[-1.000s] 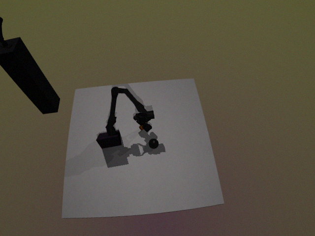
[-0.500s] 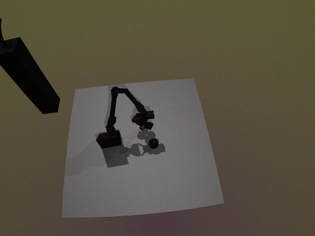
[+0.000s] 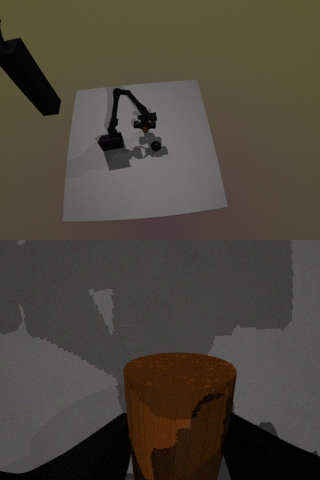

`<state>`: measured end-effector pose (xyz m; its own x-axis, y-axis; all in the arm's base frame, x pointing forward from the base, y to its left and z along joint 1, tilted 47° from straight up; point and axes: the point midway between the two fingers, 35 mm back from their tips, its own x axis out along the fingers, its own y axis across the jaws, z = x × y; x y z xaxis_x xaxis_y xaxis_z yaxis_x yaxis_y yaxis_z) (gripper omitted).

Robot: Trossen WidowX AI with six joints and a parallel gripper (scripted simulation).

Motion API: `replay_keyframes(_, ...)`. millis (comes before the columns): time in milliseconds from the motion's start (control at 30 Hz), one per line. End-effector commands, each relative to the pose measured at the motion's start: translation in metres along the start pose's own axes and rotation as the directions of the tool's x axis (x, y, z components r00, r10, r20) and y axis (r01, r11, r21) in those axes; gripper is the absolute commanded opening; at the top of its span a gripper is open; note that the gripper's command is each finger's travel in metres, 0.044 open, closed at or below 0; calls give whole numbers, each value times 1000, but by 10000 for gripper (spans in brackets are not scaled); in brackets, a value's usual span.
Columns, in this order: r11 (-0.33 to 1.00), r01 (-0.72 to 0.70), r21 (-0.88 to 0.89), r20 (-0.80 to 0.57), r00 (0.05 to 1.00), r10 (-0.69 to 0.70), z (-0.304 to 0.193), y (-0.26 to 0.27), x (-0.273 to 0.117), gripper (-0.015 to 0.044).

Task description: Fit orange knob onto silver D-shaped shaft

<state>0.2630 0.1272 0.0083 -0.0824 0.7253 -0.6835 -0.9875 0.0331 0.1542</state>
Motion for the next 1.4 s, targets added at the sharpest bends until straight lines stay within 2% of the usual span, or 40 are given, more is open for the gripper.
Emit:
replay_keyframes(0, 1000, 5, -23, 2, 1000, -5, 0, -2, -1, 179)
replay_keyframes(300, 1000, 5, -23, 2, 1000, -5, 0, -2, 12, 179)
replay_keyframes(400, 1000, 4, -30, 0, 1000, -4, 1, -3, 11, 258)
replay_keyframes(433, 1000, 4, -30, 0, 1000, -4, 1, -3, 11, 260)
replay_keyframes(1133, 1000, 4, -30, 0, 1000, -4, 1, -3, 11, 260)
replay_keyframes(1367, 1000, 4, -30, 0, 1000, -4, 1, -3, 11, 440)
